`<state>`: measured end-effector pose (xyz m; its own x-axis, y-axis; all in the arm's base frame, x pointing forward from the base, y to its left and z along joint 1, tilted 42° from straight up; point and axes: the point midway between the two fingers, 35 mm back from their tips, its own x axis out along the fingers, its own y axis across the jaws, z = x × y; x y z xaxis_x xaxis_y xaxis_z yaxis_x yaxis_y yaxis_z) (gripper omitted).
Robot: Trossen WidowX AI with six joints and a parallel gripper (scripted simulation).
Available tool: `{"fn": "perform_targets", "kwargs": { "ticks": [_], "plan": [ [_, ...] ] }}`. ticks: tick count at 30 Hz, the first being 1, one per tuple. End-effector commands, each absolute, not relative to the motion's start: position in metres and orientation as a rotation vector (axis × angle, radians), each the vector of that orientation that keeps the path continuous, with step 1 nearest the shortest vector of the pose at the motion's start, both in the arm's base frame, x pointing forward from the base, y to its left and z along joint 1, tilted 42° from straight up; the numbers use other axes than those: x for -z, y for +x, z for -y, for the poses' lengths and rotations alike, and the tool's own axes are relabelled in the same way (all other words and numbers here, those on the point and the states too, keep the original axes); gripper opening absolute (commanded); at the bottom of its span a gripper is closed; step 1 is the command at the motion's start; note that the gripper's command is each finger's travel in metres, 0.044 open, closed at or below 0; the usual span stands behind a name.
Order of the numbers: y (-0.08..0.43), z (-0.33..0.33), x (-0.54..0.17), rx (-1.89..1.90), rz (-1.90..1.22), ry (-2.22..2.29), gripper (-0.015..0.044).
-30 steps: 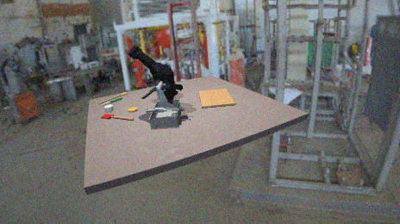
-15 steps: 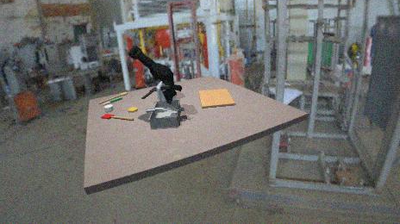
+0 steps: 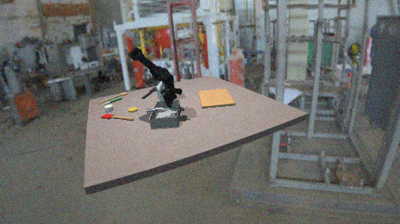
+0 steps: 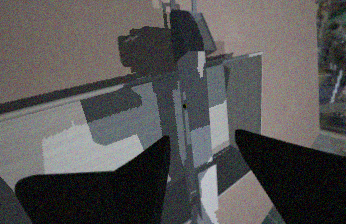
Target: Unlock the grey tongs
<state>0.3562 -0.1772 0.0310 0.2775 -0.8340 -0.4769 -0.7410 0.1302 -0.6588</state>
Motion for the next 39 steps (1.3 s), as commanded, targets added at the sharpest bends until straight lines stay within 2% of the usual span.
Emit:
{"fn": "perform_targets", "kwargs": {
  "ticks": [1, 31, 38, 39],
  "plan": [
    [0.36, 0.182, -0.028, 0.121, -1.473, -1.625, 0.026],
    [0.371, 0.223, -0.006, 0.128, -1.472, -1.632, 0.026],
    [0.368, 0.22, -0.008, 0.131, -1.478, -1.627, 0.0076],
    [0.368, 0.22, -0.008, 0.131, -1.478, -1.627, 0.007]
  ]
}}
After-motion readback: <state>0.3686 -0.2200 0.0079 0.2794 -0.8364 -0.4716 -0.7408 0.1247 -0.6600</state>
